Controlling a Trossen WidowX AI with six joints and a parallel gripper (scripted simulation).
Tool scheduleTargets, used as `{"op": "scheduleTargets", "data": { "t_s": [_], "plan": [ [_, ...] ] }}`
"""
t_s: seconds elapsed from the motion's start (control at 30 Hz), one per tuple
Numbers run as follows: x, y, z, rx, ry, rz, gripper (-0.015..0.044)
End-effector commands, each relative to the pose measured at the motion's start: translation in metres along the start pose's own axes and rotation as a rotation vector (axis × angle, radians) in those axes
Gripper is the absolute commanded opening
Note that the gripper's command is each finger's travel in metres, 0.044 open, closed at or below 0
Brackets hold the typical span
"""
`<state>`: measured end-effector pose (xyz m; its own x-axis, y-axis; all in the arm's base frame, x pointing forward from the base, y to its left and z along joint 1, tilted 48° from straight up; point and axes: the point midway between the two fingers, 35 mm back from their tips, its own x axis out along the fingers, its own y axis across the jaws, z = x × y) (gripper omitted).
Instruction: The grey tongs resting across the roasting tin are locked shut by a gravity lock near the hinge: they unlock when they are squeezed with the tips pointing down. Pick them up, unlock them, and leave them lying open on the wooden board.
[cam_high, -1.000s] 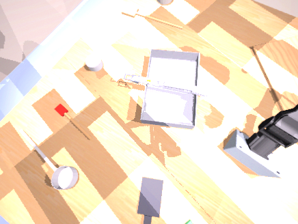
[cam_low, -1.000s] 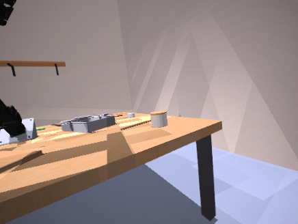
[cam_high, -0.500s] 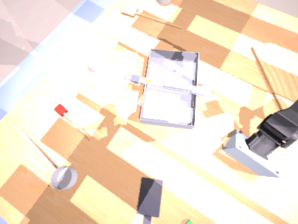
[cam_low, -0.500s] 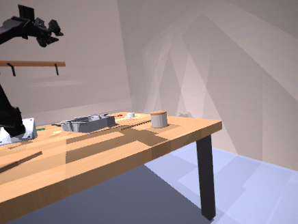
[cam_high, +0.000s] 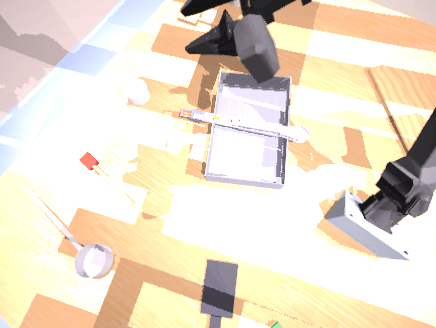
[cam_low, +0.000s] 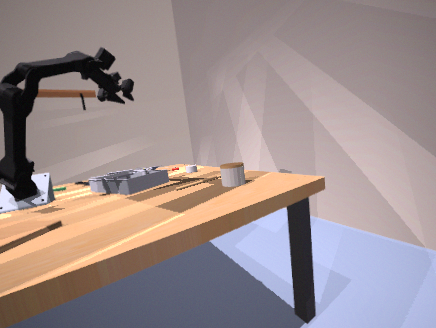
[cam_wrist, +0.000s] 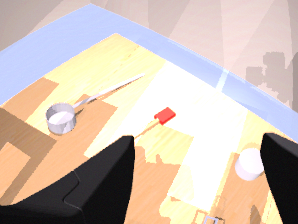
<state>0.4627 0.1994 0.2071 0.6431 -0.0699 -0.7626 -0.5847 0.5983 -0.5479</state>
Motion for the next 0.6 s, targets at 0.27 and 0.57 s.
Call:
{"op": "scheduleTargets", "data": {
  "t_s": [0.27, 0.57],
  "plan": [
    [0.083, -0.049, -0.167, 0.308, 0.576, 0.146, 0.026],
    [0.094, -0.059, -0.278, 0.525, 0.943, 0.265, 0.026]
  ]
}}
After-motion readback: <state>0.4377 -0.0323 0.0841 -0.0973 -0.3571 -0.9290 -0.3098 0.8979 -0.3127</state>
